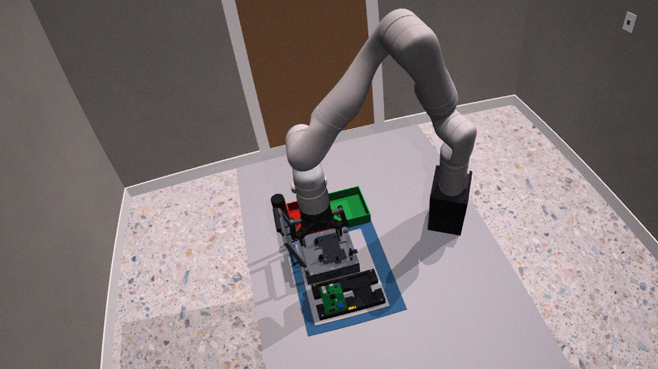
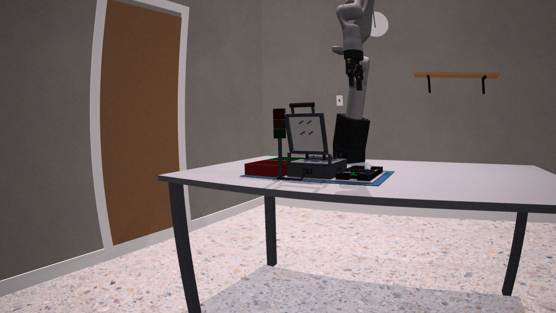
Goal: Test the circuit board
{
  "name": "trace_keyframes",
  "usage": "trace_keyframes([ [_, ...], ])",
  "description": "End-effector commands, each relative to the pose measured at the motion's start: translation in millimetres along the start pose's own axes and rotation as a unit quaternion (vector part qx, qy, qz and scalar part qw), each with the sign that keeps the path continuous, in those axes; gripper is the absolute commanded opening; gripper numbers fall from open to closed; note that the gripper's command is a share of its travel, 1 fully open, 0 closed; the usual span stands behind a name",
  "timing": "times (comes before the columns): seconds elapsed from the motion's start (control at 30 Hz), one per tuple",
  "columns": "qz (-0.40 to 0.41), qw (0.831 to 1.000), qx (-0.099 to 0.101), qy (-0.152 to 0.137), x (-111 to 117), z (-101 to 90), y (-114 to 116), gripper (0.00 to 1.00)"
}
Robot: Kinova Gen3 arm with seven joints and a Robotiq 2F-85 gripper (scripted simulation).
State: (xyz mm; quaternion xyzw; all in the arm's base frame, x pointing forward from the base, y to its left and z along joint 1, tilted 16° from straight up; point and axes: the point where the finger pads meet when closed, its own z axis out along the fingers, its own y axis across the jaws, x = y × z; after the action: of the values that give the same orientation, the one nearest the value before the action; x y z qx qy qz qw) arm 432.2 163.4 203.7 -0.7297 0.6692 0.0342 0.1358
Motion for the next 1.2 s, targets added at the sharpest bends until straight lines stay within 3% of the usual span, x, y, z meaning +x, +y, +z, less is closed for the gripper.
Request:
trace_keyframes([
  [0.0, 0.000, 1.000, 0.001, 0.000, 0, -0.7, 0, 1.00],
  [0.3, 0.000, 1.000, 0.001, -0.001, 0, 1.9, 0, 1.00],
  [0.67, 0.000, 1.000, 0.000, -0.001, 0, 22.8, -1, 1.00],
  [0.9, 0.000, 1.000, 0.000, -0.001, 0, 56.2, -1, 1.00],
  [1.17, 0.000, 1.000, 0.000, -0.001, 0, 109.4, -1, 1.00],
])
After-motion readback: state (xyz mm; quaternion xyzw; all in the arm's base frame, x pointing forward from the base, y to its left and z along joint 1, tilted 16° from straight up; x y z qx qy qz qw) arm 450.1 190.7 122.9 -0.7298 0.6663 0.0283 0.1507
